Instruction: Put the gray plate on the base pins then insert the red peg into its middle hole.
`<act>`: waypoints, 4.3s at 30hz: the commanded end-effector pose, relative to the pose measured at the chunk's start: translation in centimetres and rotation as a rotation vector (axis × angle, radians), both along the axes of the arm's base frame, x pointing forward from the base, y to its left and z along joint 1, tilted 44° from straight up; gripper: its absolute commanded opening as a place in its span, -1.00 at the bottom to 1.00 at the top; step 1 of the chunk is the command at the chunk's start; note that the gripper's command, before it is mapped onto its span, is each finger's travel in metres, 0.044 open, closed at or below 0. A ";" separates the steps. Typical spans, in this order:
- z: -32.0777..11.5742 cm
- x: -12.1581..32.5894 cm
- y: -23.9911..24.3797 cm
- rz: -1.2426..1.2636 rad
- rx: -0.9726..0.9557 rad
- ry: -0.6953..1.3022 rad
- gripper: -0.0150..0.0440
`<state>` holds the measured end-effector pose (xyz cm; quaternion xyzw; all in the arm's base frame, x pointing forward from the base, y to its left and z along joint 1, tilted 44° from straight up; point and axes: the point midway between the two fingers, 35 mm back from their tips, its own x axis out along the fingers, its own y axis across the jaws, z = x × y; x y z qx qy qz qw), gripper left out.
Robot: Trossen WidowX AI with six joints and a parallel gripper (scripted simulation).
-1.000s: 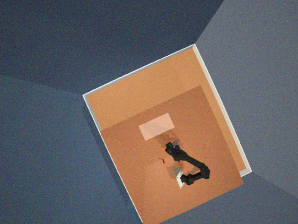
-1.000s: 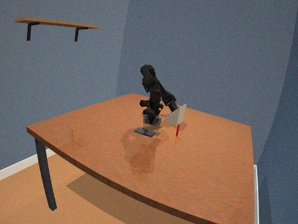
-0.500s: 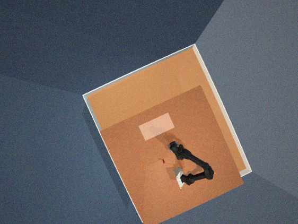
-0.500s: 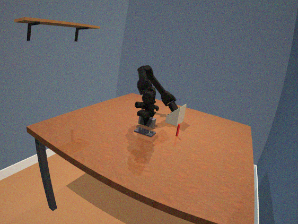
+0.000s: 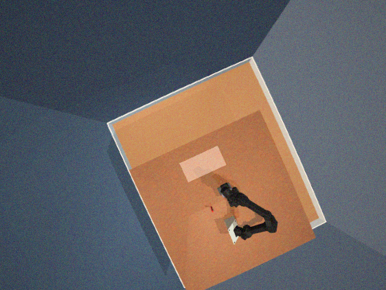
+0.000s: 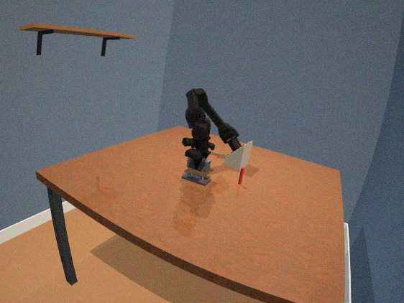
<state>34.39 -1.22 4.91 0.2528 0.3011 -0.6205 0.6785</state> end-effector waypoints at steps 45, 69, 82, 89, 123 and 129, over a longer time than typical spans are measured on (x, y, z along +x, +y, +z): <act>-2.4 0.3 -2.6 0.001 -0.001 -0.003 -0.31; 1.5 0.6 1.7 0.003 0.005 -0.001 1.00; 4.2 -0.7 7.7 0.043 0.007 0.035 1.00; -3.4 -6.8 15.5 0.219 0.011 0.203 1.00; -11.1 -11.1 13.5 0.299 -0.011 0.284 1.00; -11.8 -11.0 12.8 0.299 -0.011 0.284 1.00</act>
